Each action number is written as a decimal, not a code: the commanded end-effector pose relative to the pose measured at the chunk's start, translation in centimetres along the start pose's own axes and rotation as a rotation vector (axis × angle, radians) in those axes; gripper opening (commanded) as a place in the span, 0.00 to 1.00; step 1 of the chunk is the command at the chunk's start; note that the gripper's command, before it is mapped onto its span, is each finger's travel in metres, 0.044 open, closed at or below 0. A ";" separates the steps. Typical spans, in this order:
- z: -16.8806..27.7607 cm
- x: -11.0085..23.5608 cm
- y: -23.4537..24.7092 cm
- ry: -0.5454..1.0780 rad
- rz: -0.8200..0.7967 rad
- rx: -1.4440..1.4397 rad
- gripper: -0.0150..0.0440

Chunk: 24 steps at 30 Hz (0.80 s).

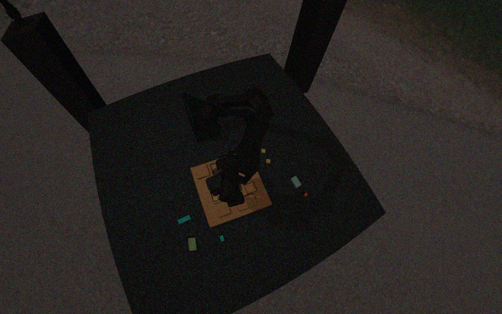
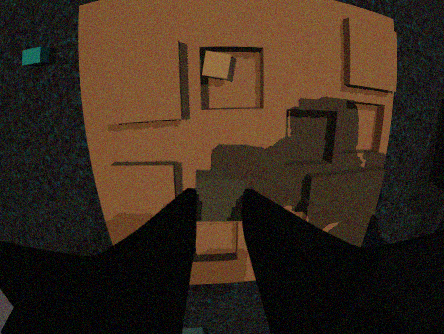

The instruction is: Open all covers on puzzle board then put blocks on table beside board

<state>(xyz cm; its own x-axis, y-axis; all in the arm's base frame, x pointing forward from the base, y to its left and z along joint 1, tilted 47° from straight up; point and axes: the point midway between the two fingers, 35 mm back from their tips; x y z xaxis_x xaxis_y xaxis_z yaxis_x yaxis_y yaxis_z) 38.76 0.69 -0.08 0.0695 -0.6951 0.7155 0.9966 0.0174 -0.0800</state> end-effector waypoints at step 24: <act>-10.3 0.3 -2.0 -0.015 -0.002 -0.001 0.39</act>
<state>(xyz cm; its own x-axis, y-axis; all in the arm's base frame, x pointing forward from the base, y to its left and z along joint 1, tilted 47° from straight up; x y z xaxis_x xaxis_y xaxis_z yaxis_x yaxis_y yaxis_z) 36.61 -6.19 -6.28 0.0714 -0.6867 0.7235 0.9964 0.0158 -0.0834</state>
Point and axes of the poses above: the point midway between the two fingers, 35 mm back from their tips, its own x axis back along the fingers, its own y axis across the jaws, z = x × y, and after that the axes turned 1 degree about -x, right-handed
